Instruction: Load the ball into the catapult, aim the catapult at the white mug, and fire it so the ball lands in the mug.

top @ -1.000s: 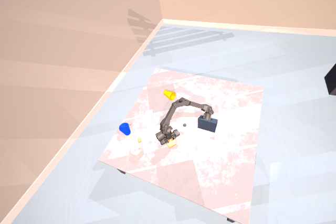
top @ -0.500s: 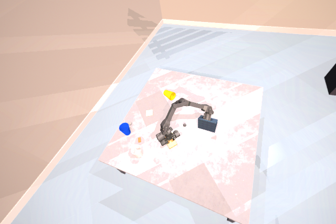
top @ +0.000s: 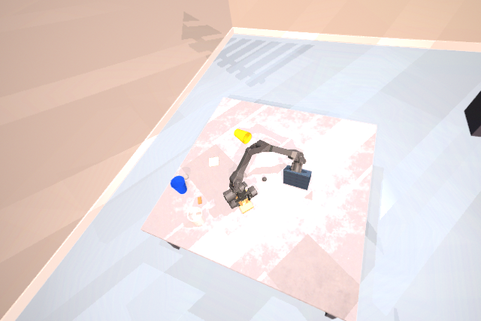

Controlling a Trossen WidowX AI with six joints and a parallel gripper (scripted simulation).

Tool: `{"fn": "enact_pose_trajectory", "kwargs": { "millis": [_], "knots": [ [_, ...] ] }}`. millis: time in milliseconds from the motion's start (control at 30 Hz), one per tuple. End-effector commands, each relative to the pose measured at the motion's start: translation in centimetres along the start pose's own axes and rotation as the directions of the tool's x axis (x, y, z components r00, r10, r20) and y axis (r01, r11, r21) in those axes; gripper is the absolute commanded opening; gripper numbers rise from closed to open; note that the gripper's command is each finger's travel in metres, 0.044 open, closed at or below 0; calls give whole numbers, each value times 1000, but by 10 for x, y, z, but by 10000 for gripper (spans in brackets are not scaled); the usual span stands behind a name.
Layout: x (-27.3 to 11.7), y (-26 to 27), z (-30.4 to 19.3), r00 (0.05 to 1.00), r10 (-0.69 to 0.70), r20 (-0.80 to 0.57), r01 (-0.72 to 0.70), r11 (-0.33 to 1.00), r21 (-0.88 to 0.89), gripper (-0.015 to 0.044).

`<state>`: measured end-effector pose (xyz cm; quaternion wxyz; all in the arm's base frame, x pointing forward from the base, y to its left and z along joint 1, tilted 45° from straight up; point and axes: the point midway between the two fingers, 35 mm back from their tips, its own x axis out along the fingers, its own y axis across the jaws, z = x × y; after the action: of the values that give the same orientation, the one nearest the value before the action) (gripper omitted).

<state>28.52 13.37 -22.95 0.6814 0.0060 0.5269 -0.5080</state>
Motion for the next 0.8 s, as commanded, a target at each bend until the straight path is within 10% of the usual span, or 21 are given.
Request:
{"fn": "enact_pose_trajectory", "kwargs": {
  "millis": [0, 233, 767],
  "knots": [
    [-10, 1, 0, 1000, -1, -1, 1, 1000, 0, 420],
    [-101, -4, -2, 1000, 0, -3, 0, 1000, -2, 440],
    [-47, -1, -3, 1000, 9, 7, -9, 1000, -3, 440]
  ]
}}
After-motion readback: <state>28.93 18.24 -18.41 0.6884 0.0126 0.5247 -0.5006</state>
